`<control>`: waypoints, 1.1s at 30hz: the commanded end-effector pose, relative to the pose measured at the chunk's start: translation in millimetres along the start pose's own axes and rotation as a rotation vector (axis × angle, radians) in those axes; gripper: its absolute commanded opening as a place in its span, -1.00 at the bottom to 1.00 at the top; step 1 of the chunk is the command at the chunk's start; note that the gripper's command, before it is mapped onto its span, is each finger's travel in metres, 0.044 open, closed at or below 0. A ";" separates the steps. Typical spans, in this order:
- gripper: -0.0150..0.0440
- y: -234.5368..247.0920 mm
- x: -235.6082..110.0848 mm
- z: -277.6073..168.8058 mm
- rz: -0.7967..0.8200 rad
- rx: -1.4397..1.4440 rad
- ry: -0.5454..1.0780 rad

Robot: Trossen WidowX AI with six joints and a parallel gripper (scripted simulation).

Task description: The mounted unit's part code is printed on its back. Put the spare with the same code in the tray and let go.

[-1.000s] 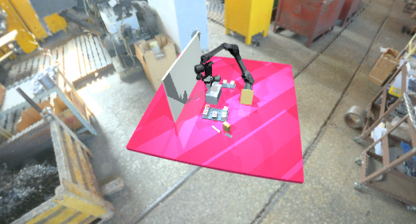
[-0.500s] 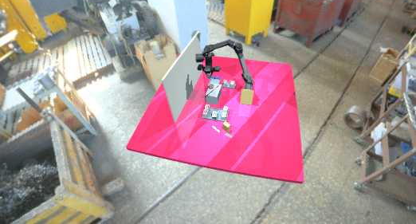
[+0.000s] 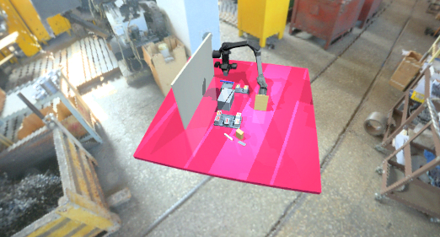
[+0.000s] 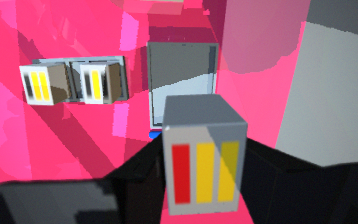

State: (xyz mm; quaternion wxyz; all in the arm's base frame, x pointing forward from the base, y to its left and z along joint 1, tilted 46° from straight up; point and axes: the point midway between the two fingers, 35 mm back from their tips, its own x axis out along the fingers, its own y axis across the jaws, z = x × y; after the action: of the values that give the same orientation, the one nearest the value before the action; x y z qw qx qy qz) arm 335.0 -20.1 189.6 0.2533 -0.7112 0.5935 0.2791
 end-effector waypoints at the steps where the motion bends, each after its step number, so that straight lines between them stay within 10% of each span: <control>1: -0.49 1.4 -1.8 -6.7 -0.005 -0.006 0.005; 33: -0.49 -3.9 24.8 -5.3 -0.004 -0.005 -0.002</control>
State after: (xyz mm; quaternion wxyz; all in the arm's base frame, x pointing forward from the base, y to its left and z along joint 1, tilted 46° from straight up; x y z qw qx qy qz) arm 343.3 -37.6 181.4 0.2575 -0.7139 0.5897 0.2762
